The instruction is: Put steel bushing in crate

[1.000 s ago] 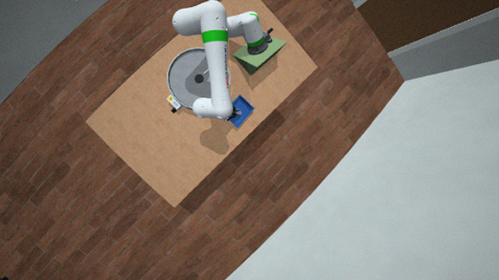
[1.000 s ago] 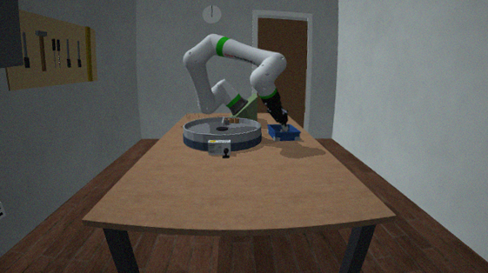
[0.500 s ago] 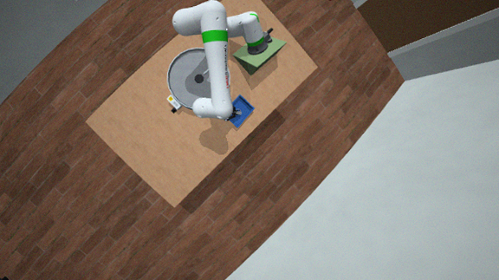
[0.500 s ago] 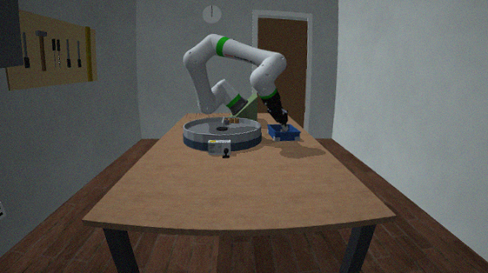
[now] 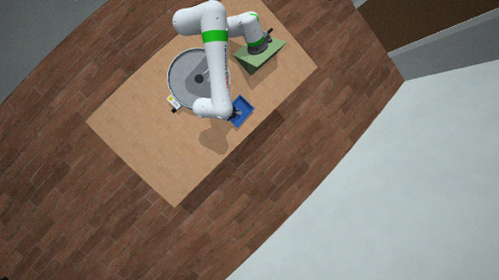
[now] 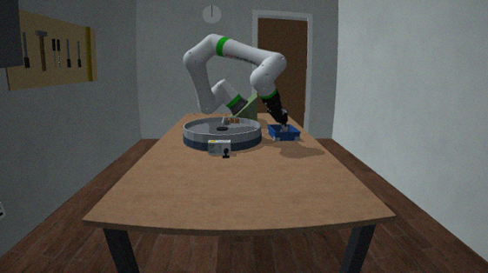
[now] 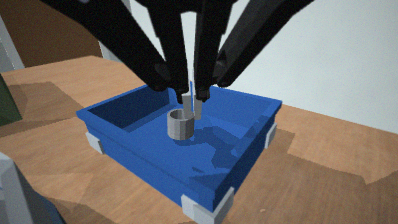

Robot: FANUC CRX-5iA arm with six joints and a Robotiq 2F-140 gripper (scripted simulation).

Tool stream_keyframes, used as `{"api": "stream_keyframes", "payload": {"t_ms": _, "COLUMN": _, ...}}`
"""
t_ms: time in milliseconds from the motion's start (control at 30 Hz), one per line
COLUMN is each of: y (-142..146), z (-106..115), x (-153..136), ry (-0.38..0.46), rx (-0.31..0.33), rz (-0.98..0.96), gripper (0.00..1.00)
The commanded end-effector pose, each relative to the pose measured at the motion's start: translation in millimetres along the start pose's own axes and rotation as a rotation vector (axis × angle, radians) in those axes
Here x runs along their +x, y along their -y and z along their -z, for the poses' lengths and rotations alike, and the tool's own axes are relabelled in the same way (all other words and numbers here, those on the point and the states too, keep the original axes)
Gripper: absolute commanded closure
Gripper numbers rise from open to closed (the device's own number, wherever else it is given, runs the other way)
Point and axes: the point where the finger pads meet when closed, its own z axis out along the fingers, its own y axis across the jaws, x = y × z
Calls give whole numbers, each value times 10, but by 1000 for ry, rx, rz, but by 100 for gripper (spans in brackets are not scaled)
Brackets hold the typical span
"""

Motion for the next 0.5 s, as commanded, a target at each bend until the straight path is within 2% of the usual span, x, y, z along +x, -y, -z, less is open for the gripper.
{"api": "stream_keyframes", "payload": {"t_ms": 0, "y": 2, "z": 2, "x": -2, "ry": 0, "rx": 0, "rz": 0, "gripper": 100}}
{"api": "stream_keyframes", "payload": {"t_ms": 467, "y": 2, "z": -17, "x": 14, "ry": 0, "rx": 0, "rz": 0, "gripper": 100}}
